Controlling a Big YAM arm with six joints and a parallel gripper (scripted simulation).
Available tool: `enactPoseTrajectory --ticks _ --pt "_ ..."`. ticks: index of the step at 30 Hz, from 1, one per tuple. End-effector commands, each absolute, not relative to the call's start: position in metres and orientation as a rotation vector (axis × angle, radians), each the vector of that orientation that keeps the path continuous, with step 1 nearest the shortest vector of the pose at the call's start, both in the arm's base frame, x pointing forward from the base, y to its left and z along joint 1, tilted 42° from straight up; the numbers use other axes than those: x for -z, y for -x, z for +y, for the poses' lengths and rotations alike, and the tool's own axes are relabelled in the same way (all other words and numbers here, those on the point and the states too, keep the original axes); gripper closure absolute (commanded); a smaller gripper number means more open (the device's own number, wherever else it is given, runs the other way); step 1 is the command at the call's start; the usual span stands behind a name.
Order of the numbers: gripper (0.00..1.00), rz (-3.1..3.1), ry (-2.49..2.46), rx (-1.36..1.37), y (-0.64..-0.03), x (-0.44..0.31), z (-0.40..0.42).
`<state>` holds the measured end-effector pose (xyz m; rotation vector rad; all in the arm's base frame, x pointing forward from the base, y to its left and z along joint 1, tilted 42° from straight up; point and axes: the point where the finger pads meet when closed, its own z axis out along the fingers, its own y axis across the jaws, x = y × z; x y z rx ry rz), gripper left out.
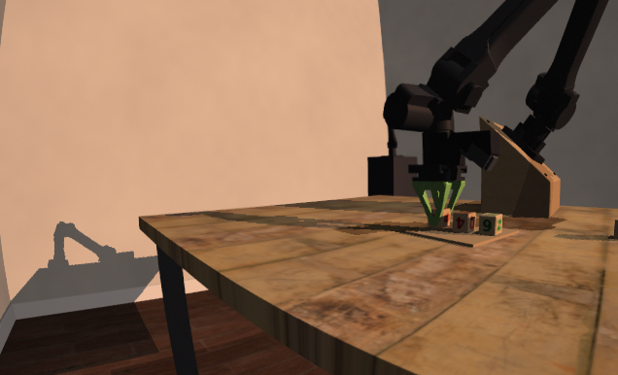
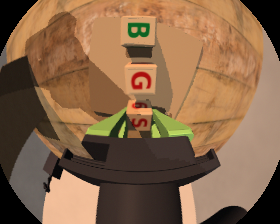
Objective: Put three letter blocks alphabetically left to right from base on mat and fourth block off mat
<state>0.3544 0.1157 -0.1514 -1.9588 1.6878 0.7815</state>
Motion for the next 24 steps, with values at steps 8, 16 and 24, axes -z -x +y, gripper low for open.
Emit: enactPoseTrajectory --ticks 8,16,24 --pt "0.74 1.679 1.955 -0.763 -0.358 0.1442 0.1183" --pt "0.74 1.678 1.956 -0.764 -0.3579 0.144 0.1188" --pt "0.74 1.67 1.964 -0.765 -0.3592 0.1428 0.1212"
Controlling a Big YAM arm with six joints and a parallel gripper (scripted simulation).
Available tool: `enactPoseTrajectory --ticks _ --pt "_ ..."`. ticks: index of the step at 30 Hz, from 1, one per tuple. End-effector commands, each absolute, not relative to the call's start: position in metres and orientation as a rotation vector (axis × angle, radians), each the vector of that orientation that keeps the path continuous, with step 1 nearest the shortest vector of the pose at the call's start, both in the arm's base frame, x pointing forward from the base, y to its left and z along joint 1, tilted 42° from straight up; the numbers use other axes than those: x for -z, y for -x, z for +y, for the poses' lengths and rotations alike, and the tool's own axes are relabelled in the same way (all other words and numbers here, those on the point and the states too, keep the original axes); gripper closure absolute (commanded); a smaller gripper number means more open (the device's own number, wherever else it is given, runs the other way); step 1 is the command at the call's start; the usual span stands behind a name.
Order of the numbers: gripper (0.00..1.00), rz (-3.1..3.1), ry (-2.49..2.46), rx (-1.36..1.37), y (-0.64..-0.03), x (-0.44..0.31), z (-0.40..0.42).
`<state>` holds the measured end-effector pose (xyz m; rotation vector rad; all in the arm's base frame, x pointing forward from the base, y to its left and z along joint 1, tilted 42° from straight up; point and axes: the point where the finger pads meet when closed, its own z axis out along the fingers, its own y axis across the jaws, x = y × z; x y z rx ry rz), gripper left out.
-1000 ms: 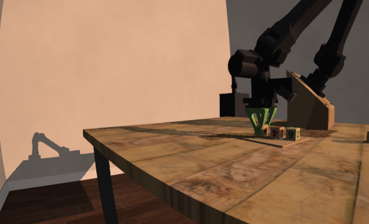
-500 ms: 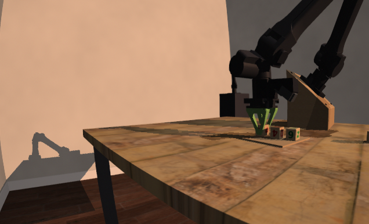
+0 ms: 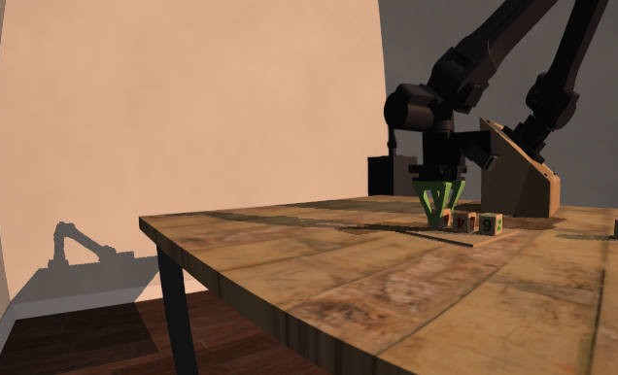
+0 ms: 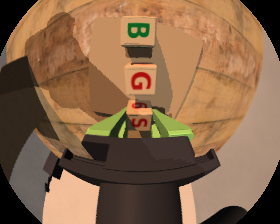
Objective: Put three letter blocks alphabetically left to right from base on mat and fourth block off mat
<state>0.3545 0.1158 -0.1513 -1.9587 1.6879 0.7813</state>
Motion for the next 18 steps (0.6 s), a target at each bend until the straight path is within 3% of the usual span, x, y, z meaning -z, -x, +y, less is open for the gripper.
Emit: enactPoseTrajectory --ticks 1,18 --pt "0.74 1.668 1.964 -0.763 -0.3603 0.1424 0.1213" --pt "0.74 1.666 1.963 -0.757 -0.364 0.1414 0.1208"
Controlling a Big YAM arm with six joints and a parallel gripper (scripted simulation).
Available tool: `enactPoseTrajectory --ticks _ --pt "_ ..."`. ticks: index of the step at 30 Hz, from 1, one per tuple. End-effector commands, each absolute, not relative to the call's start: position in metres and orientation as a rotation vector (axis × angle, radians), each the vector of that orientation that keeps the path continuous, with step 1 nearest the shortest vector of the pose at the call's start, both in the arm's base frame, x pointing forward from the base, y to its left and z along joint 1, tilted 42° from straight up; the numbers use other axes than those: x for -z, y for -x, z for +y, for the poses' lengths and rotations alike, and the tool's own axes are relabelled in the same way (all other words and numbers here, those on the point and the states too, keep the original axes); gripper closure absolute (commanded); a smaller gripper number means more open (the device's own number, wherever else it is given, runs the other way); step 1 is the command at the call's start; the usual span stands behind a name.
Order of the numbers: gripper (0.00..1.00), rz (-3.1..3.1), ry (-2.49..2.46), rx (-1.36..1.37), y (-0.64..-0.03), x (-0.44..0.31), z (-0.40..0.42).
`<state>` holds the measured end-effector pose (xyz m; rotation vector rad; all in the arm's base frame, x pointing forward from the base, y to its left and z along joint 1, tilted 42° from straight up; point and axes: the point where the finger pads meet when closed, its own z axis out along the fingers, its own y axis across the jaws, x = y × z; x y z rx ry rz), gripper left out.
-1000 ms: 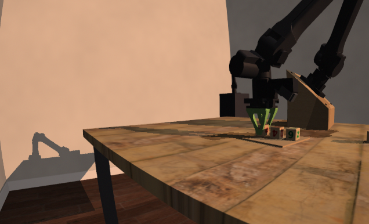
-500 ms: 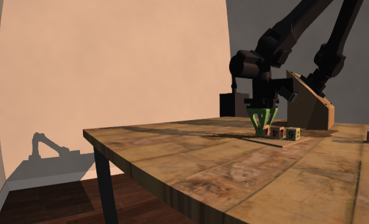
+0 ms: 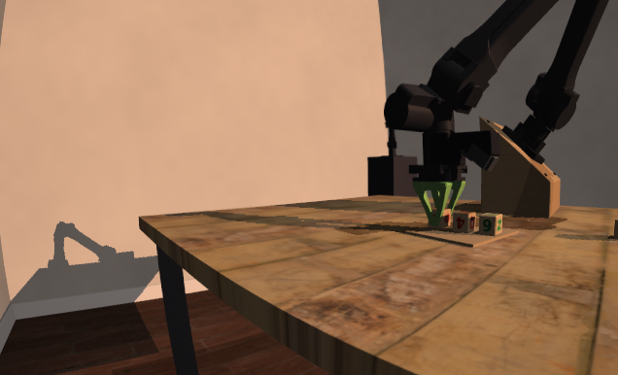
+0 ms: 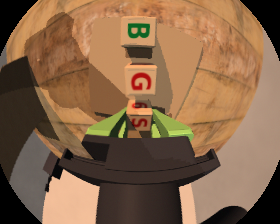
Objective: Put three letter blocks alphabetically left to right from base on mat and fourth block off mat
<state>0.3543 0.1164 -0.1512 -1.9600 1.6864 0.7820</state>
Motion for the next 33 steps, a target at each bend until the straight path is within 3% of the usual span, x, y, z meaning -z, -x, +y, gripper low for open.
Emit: enactPoseTrajectory --ticks 1,33 --pt "0.74 1.666 1.963 -0.757 -0.364 0.1414 0.1208" --pt "0.74 1.655 1.968 -0.747 -0.3738 0.1408 0.1217"
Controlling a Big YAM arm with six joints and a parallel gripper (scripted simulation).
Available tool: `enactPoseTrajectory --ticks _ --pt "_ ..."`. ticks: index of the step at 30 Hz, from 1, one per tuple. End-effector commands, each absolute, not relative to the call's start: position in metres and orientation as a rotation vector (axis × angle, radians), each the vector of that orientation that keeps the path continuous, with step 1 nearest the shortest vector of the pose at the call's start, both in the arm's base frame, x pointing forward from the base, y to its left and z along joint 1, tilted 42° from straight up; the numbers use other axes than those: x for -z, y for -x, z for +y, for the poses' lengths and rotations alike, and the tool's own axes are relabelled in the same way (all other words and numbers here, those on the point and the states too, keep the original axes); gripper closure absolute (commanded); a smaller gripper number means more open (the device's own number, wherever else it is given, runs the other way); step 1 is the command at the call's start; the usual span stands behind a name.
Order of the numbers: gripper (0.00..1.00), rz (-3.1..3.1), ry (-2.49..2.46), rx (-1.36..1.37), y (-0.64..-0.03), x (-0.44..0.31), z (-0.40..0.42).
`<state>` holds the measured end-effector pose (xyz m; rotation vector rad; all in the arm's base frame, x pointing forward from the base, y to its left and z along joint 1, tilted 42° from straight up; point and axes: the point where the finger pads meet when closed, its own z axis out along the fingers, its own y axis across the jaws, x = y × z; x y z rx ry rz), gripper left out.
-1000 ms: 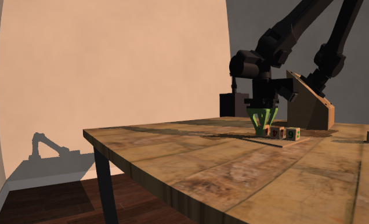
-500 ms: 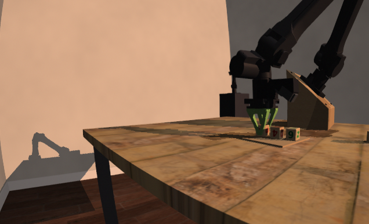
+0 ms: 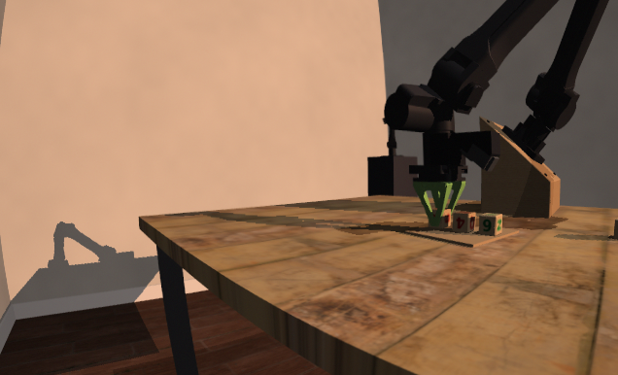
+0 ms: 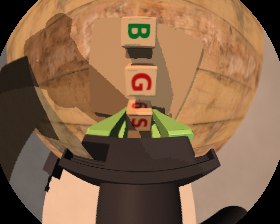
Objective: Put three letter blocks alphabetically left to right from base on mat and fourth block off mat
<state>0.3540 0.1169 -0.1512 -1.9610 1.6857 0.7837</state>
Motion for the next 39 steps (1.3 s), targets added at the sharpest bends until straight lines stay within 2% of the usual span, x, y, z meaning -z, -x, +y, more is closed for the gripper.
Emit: enactPoseTrajectory --ticks 1,38,39 --pt "0.74 1.655 1.968 -0.747 -0.3737 0.1409 0.1217" --pt "0.74 1.661 1.964 -0.751 -0.3717 0.149 0.1231" --pt "0.7 1.661 1.964 -0.751 -0.3717 0.149 0.1231"
